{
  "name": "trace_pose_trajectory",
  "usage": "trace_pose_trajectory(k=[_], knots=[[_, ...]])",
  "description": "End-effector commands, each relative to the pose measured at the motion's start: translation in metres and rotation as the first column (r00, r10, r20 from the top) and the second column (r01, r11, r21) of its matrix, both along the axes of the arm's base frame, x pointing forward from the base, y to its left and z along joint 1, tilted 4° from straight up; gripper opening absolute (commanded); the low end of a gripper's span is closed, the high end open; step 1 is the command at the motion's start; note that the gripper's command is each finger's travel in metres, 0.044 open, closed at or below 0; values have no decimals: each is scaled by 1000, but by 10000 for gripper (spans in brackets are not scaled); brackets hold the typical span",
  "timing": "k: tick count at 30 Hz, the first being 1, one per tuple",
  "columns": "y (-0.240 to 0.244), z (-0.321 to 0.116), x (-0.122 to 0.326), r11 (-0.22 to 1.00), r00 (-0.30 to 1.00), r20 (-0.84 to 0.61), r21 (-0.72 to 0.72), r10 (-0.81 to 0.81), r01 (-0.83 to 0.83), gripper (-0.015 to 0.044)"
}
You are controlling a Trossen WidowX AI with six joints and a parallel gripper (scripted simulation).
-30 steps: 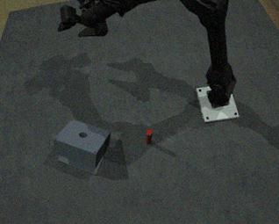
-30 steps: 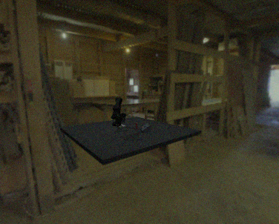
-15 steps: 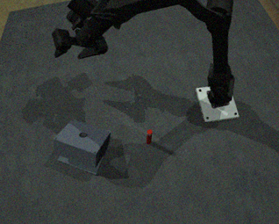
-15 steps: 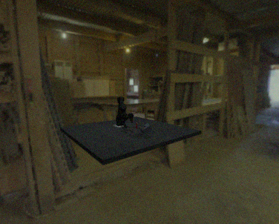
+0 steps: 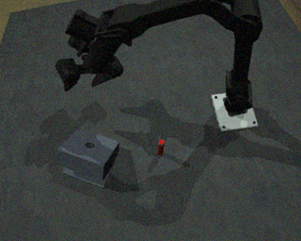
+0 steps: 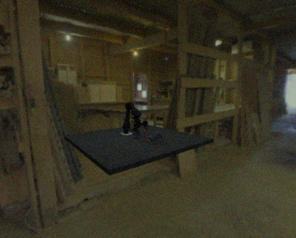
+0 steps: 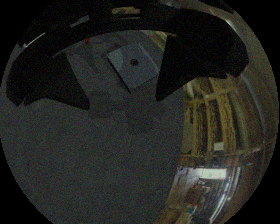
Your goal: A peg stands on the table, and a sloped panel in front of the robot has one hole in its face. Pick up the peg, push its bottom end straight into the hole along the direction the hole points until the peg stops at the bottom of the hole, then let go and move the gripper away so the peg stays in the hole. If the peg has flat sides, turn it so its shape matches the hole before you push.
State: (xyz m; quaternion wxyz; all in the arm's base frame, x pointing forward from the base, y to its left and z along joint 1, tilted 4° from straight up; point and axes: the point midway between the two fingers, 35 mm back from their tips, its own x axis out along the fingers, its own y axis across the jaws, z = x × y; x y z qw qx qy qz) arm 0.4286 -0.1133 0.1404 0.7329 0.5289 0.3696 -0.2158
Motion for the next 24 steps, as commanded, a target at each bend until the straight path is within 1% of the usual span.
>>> trace_pose_trajectory(k=[1, 13, 24], knots=[[21, -3, -7, 1000, 999, -44, 9, 29, -29, 440], [83, -5, -33, 991, 976, -172, 16, 133, -133, 440], [130, -6, -65, 974, 930, -293, 9, 220, -228, 440]])
